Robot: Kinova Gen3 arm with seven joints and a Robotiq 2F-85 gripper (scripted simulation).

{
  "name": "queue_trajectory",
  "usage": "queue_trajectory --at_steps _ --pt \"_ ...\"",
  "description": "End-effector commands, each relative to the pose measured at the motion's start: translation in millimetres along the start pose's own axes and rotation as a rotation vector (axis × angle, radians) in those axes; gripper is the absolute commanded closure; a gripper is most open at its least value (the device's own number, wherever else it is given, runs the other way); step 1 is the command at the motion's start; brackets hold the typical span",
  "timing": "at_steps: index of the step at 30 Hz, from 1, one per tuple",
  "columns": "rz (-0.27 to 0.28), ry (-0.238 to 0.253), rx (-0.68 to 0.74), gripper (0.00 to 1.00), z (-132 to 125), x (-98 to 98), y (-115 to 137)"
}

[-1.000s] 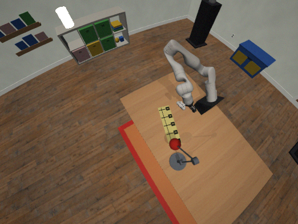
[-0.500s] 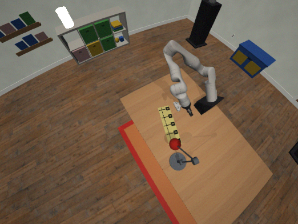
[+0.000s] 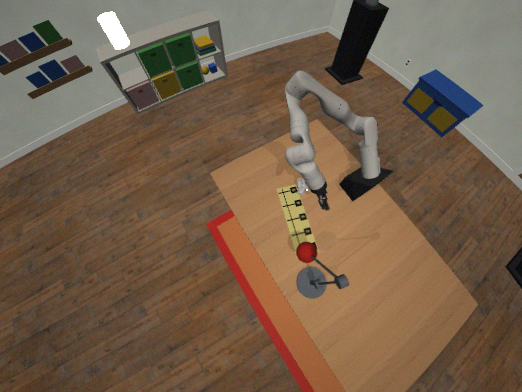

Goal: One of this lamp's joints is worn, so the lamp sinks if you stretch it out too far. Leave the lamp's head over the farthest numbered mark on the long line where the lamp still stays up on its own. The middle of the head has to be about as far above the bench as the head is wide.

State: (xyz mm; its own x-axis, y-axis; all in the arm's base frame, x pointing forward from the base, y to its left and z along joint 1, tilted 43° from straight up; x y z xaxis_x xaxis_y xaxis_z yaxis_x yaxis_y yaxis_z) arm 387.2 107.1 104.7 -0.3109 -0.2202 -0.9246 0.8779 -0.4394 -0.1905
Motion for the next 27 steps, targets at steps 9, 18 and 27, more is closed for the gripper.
queue_trajectory --at_steps 9,18,27 --pt "0.005 0.1 0.166 0.0 -14.0 -17.4 26.5" --pt "0.006 0.201 0.34 0.0 -22.3 -35.2 54.2" --pt "0.006 0.279 0.476 0.0 -23.8 -49.0 76.0"
Point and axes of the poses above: the point where the finger pads meet when closed, its own x axis out along the fingers, its own z axis across the jaws, y = z × x, the point moved 4 cm from there along -x, back along the fingers, and after that the axes turned 9 degrees about -x, right-handed, at the moved point
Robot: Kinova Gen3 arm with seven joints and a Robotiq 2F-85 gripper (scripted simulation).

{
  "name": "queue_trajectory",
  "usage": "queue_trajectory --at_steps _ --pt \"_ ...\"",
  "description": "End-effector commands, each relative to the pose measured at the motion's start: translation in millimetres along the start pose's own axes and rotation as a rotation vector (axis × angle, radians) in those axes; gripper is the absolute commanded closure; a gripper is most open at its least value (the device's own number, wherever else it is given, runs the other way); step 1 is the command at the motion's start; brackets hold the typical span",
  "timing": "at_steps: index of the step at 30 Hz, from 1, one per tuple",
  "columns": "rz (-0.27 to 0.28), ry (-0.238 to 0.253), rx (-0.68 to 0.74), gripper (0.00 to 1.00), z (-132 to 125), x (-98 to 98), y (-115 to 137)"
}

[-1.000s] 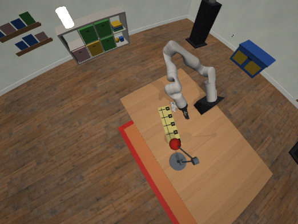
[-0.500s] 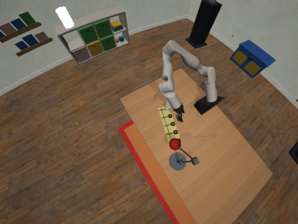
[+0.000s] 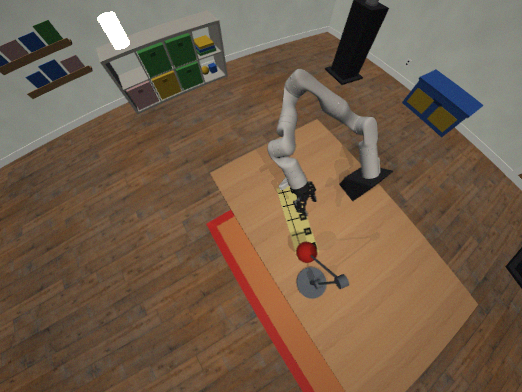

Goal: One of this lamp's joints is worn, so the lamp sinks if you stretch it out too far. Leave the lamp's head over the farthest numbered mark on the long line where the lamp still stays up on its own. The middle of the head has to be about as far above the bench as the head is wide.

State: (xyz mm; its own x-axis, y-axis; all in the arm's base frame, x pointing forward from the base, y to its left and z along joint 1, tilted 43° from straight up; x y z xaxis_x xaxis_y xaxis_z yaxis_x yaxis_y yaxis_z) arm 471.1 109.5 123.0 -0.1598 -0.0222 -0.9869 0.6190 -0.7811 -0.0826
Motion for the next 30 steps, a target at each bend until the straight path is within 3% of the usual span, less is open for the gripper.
queue_trajectory --at_steps 1,11,13,28,30 --pt "0.005 0.032 0.048 0.0 -3.4 -7.5 10.0" --pt "0.005 0.144 0.242 0.0 -19.2 -25.4 38.4" --pt "0.005 0.144 0.242 0.0 -19.2 -25.4 38.4" --pt "0.005 0.31 0.533 0.0 -24.7 -54.2 85.3" --pt "0.005 0.31 0.533 0.0 -24.7 -54.2 85.3"
Point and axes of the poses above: the point where the finger pads meet when closed, its own x axis out along the fingers, its own z axis across the jaws, y = z × x, the point moved 4 cm from there along -x, back along the fingers, and after that the axes turned 9 degrees about -x, right-handed, at the moved point
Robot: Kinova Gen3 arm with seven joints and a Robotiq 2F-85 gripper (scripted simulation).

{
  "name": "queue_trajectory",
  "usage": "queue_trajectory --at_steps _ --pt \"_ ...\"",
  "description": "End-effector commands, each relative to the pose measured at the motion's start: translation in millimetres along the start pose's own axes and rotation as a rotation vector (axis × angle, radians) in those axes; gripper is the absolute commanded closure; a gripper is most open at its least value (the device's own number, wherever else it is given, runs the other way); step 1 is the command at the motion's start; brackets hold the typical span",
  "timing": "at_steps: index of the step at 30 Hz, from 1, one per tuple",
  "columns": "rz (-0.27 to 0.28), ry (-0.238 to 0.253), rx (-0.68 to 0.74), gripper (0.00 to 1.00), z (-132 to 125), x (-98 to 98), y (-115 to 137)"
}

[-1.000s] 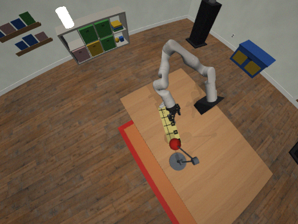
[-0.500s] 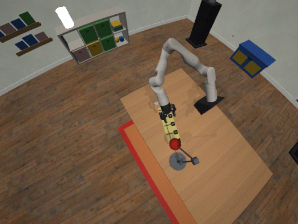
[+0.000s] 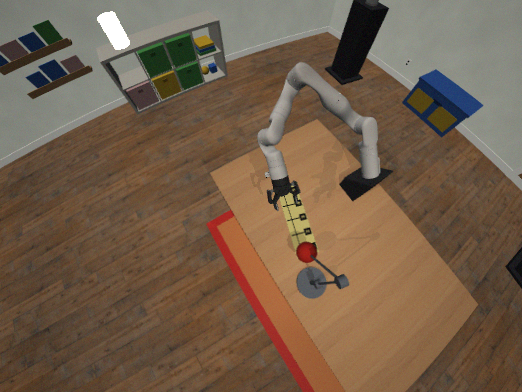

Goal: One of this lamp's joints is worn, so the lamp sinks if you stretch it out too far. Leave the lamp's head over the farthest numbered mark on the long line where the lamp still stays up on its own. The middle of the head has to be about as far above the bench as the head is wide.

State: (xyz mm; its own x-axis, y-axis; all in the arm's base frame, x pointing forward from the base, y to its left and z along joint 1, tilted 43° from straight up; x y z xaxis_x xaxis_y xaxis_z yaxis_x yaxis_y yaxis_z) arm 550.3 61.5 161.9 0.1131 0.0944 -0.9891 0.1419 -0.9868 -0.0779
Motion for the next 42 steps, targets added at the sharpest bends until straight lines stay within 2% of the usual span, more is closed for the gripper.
queue_trajectory --at_steps 1,15,17,32,42 --pt "0.002 0.01 0.006 0.0 -1.4 -0.8 -3.9" --pt "0.002 0.018 0.017 0.0 0.6 46.0 -83.2" --pt "0.002 0.018 0.017 0.0 0.6 46.0 -83.2" --pt "0.006 0.044 0.054 0.0 -5.1 86.4 -152.8" --pt "0.005 0.039 0.044 0.0 -1.5 89.8 -159.5"
Point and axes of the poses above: the point where the finger pads meet when closed, its own x axis out along the fingers, its own z axis across the jaws, y = z × x, the point moved 4 cm from there along -x, back along the fingers, and after that the axes turned 9 degrees about -x, right-handed, at the moved point
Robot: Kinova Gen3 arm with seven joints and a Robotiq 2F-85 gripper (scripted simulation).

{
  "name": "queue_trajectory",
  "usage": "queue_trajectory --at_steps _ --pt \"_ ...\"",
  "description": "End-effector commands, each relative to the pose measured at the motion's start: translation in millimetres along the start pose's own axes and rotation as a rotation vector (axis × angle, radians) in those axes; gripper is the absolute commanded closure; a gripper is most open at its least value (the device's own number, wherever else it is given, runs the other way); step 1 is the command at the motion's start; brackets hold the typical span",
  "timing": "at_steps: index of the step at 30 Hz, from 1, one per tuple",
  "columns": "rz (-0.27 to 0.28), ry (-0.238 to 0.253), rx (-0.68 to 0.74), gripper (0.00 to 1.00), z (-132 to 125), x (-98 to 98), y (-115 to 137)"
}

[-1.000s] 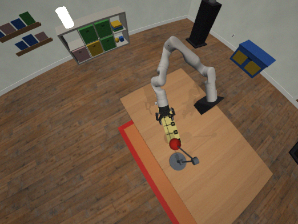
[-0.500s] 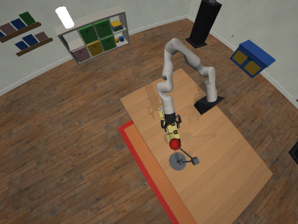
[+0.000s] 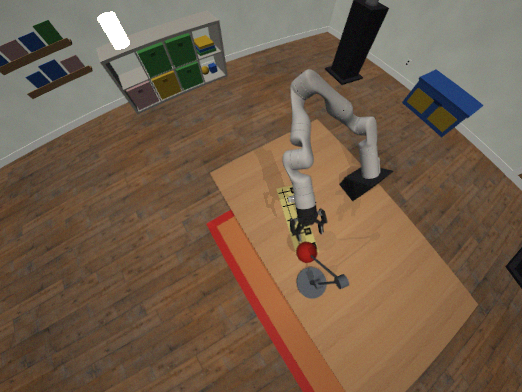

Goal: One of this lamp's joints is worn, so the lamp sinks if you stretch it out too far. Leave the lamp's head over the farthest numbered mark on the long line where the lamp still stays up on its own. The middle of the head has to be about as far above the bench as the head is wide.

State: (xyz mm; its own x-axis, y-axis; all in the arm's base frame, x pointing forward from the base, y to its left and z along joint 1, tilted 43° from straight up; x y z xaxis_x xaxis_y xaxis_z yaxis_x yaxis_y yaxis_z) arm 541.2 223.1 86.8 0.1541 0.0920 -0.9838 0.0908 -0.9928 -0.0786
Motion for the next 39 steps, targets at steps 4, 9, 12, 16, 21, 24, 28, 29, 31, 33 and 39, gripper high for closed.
queue_trajectory --at_steps 4,9,12,16,21,24,28,29,31,33,39 --pt "-0.002 -0.005 -0.012 0.0 3.8 2.7 -7.7" --pt "-0.003 -0.007 -0.016 0.0 5.3 3.9 -10.2" --pt "-0.003 -0.006 -0.016 0.0 5.2 11.8 -10.0" --pt "-0.003 -0.006 -0.015 0.0 5.2 22.3 -9.8" --pt "-0.003 -0.006 -0.015 0.0 5.0 35.5 -9.5" --pt "-0.003 -0.006 -0.015 0.0 5.0 43.4 -9.4" --pt "-0.003 -0.005 -0.014 0.0 4.7 48.1 -9.4" --pt "-0.003 -0.004 -0.014 0.0 4.5 50.4 -9.4" --pt "-0.003 -0.003 -0.014 0.0 4.2 55.1 -9.4" --pt "-0.003 -0.002 -0.014 0.0 3.9 59.8 -9.4" --pt "-0.003 0.001 -0.014 0.0 2.9 73.8 -9.4"
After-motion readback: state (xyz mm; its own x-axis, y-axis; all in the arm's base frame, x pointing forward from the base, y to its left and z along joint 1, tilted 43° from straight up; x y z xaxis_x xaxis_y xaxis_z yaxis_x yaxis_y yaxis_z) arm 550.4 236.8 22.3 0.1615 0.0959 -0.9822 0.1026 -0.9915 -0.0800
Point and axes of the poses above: the point where the finger pads meet when closed, its own x axis out along the fingers, its own z axis across the jaws, y = z × x, the point moved 4 cm from there along -x, back along the fingers, and after that the axes turned 9 degrees about -x, right-handed, at the moved point
